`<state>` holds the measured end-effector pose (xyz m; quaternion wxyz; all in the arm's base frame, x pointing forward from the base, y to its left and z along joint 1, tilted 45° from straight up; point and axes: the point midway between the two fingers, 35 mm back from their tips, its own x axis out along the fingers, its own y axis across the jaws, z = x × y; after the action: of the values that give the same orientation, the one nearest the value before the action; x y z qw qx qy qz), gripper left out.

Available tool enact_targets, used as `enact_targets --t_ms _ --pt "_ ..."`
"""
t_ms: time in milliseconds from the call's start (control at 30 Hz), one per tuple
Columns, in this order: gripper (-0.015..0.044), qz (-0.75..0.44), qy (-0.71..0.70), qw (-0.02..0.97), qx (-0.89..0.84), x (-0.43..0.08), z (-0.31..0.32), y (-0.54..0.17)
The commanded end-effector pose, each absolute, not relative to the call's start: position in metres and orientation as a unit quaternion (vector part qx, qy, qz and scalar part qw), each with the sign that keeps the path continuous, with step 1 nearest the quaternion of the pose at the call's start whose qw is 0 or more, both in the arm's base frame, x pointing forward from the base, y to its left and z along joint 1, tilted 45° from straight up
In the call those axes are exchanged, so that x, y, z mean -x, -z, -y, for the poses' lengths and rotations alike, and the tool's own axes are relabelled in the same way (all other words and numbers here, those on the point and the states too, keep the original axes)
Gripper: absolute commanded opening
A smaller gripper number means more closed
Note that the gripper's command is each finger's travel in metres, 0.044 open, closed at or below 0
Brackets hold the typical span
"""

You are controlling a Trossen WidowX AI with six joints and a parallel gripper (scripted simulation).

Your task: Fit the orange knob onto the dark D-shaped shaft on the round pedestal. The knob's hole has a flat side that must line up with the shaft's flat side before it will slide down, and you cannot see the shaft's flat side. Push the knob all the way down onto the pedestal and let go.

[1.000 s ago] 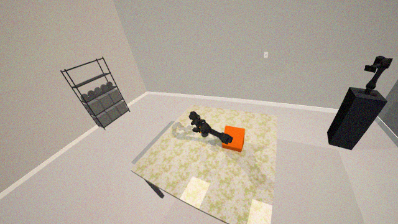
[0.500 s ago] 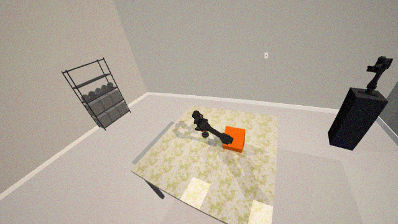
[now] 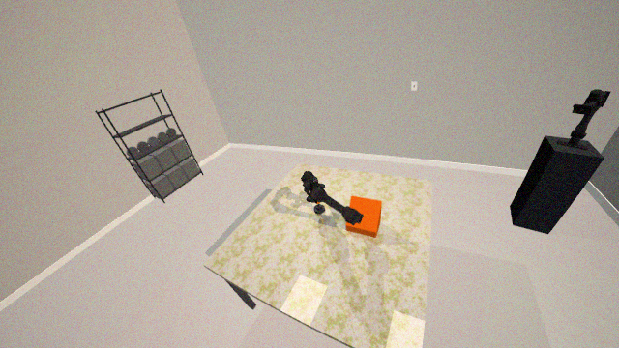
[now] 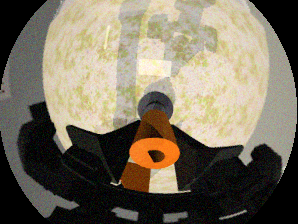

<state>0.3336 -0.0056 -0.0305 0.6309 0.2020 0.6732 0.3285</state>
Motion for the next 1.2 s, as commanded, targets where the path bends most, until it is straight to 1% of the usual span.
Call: enact_targets --t_ms 0,1167 --pt "0.0 -0.675 -0.328 0.629 -0.203 -0.3313 -0.0026 0.0393" --pt "0.0 -0.674 -0.33 0.629 -0.202 -0.3291 -0.0089 0.045"
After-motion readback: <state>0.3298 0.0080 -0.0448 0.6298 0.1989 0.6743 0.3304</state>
